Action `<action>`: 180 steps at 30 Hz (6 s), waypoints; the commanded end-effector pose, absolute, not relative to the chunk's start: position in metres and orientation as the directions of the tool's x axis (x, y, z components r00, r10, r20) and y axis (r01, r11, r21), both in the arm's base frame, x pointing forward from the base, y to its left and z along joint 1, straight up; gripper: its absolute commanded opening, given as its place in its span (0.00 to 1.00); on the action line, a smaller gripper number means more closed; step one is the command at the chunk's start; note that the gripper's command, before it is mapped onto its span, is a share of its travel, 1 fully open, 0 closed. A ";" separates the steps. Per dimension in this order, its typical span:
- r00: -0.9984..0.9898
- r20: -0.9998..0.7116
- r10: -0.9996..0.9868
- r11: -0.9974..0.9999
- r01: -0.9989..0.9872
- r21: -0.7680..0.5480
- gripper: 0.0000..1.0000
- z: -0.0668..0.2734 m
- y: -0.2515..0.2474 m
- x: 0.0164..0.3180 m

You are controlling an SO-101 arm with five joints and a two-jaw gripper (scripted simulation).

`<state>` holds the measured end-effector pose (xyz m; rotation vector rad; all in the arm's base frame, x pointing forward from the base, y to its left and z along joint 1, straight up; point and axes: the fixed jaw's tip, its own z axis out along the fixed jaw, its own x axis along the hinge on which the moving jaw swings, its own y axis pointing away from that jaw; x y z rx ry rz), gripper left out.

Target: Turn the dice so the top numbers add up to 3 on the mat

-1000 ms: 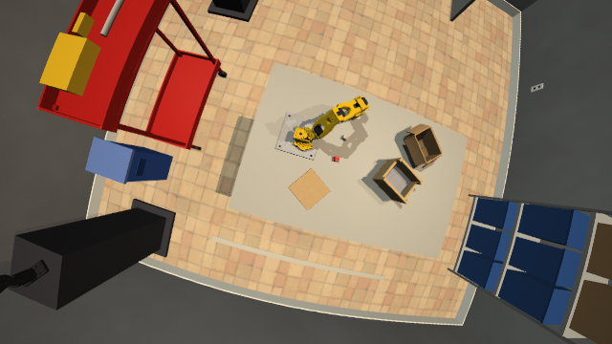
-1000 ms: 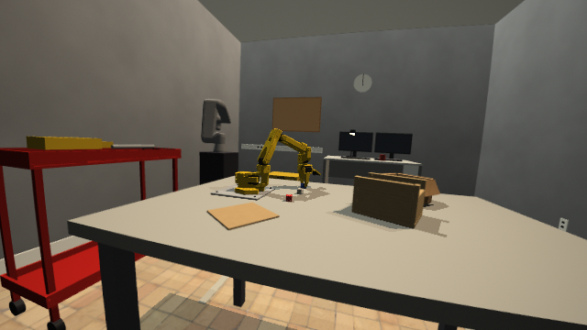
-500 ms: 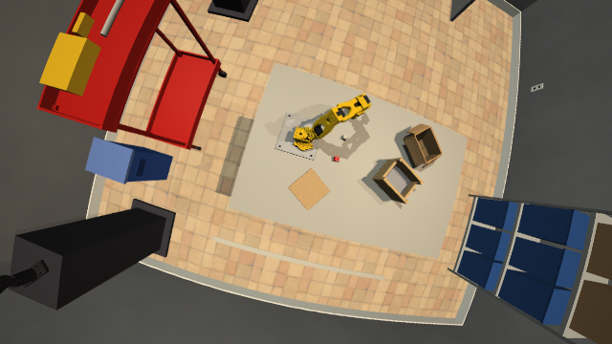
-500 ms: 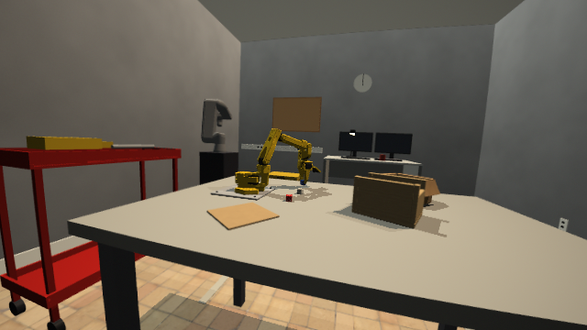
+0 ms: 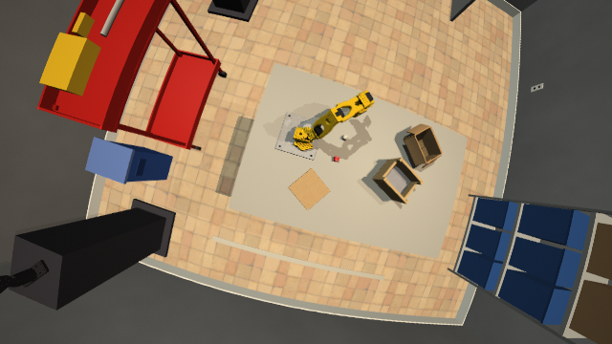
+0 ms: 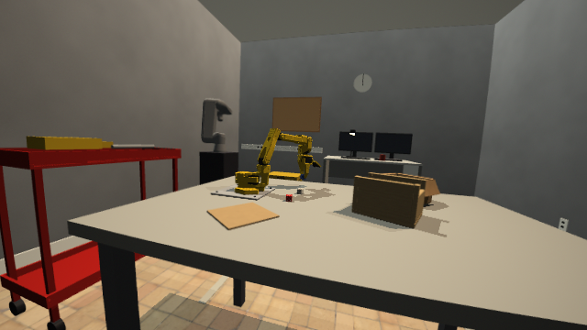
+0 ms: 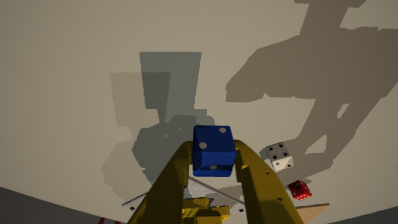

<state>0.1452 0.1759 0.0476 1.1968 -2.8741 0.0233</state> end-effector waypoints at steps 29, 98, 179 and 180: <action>-0.792 0.013 -0.611 0.792 -0.611 -0.001 0.00 0.051 0.159 0.168; -0.977 0.016 0.211 0.978 0.211 -0.001 0.00 0.046 -0.028 0.242; -0.271 -0.012 0.962 0.271 0.963 0.001 0.00 0.044 -0.242 0.094; -0.262 -0.012 0.965 0.262 0.965 0.001 0.00 0.044 -0.243 0.091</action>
